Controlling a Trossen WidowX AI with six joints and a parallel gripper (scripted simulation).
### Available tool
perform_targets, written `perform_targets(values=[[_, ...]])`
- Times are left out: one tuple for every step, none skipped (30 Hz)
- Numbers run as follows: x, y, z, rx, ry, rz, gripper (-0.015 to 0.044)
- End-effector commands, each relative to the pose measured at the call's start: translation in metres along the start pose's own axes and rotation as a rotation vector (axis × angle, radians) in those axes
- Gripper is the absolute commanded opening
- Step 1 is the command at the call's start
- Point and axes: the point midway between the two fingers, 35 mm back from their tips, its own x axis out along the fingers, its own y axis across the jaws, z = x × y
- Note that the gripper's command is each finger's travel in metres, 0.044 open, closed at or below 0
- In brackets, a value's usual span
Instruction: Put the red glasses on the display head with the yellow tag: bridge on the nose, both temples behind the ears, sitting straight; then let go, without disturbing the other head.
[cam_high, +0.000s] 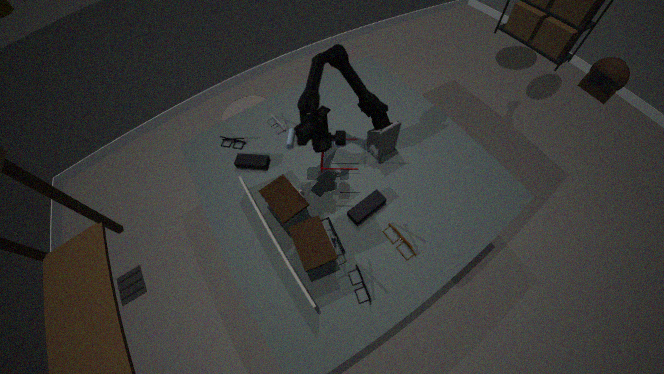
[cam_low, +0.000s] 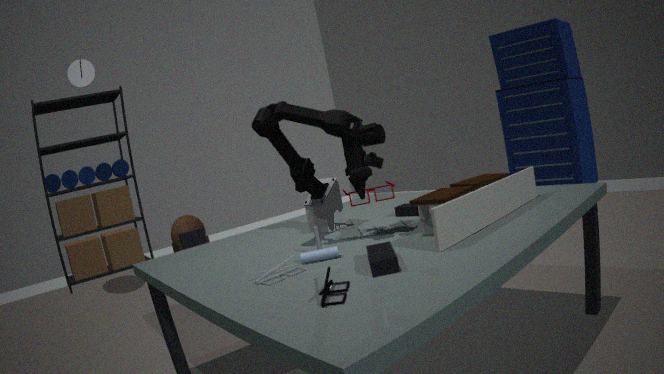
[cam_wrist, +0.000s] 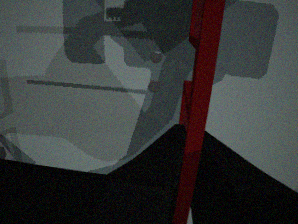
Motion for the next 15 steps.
perform_targets(values=[[0.004,0.001,0.000,-0.014,0.005,-0.001,0.0000],[0.005,0.001,0.000,-0.014,0.005,-0.001,0.0000],[0.006,0.001,0.001,-0.014,0.005,-0.001,0.0000],[0.007,0.001,0.001,-0.014,0.005,-0.001,0.0000],[0.008,0.001,0.001,-0.014,0.004,-0.001,0.0000],[0.009,0.001,0.001,-0.014,0.004,-0.001,0.0000],[0.010,0.001,0.001,-0.014,0.004,-0.001,0.0000],[0.011,0.001,0.001,-0.014,0.004,-0.001,0.0000],[0.012,0.001,0.001,-0.014,0.004,-0.001,0.0000],[0.013,0.001,0.002,-0.014,0.004,-0.001,0.0000],[0.014,0.001,0.002,-0.014,0.004,-0.001,0.0000],[0.014,0.000,0.002,-0.014,0.003,0.000,0.0000],[0.015,0.000,0.002,-0.014,0.003,0.000,0.0000],[0.016,0.000,0.002,-0.014,0.003,0.000,0.0000],[0.017,0.000,0.002,-0.014,0.003,0.000,0.0000]])
